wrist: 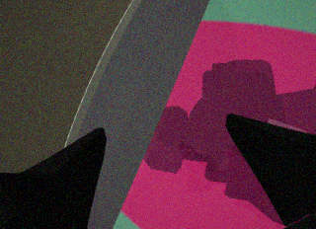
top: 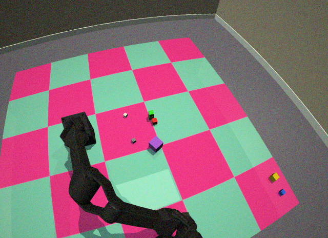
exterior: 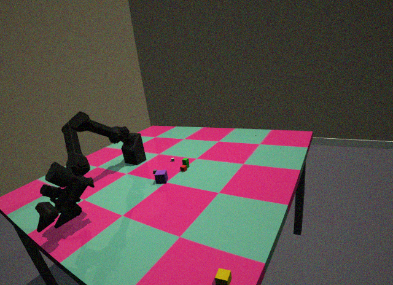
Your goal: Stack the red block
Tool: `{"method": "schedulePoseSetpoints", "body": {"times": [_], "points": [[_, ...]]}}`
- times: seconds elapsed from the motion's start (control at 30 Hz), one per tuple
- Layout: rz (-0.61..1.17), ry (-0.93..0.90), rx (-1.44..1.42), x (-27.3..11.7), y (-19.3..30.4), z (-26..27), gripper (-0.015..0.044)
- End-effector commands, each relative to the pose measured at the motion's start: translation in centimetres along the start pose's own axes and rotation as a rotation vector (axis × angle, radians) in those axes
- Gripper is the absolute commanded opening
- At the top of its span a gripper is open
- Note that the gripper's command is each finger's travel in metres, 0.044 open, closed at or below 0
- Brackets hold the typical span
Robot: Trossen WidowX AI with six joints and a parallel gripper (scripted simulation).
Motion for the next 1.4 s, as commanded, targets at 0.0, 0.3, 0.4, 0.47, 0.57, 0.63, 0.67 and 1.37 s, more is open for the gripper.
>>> {"method": "schedulePoseSetpoints", "body": {"times": [0.0, 0.3, 0.4, 0.47, 0.57, 0.63, 0.67, 1.37], "points": [[0.088, -0.013, -0.151, -1.7, 2.6, -0.6, 0.0440], [0.360, -0.136, -0.739, -9.7, 10.3, -3.0, 0.0440], [0.451, -0.215, -0.988, -13.2, 12.7, -4.4, 0.0440], [0.505, -0.277, -1.158, -15.6, 14.2, -5.5, 0.0440], [0.578, -0.383, -1.418, -19.3, 16.0, -7.5, 0.0440], [0.619, -0.464, -1.591, -21.8, 17.0, -8.9, 0.0440], [0.636, -0.508, -1.677, -23.0, 17.4, -9.6, 0.0440], [0.424, -1.810, -3.353, -43.1, 14.8, -27.0, 0.0440]]}}
Point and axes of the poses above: the point midway between the two fingers, 35 mm back from their tips, its own x axis out along the fingers, its own z axis across the jaws, y = z × x, the point moved 6 cm from there along -x, back along the fingers, and after that the axes turned 4 degrees about -x, right-handed, at the moved point
